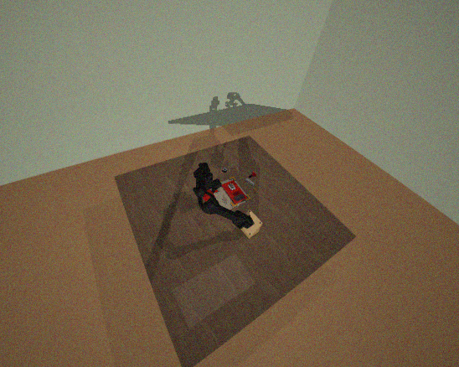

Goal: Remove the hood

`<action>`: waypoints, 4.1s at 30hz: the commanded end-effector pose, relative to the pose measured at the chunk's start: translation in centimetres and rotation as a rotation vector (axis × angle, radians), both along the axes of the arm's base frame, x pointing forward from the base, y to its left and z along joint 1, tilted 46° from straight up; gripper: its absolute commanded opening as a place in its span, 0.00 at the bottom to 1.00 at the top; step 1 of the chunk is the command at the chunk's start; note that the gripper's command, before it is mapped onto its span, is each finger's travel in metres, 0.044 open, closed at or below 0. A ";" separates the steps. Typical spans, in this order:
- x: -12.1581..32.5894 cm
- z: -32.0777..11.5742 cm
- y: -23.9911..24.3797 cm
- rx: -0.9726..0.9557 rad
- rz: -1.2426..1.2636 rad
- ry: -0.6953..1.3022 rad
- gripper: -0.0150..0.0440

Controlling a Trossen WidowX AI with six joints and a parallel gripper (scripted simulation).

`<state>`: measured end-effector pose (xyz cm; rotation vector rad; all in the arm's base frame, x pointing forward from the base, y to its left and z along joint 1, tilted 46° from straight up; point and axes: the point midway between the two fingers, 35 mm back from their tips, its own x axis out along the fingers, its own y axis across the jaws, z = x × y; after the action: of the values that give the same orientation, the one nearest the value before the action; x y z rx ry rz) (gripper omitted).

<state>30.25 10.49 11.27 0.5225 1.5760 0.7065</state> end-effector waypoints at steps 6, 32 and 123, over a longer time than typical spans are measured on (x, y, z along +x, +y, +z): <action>-0.3 -0.6 0.6 0.003 -0.001 0.007 0.25; -0.7 -2.2 2.2 0.005 -0.001 0.007 0.25; -1.3 -4.7 5.1 0.008 0.002 -0.003 0.97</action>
<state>28.94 15.59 6.50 0.5266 1.5725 0.7140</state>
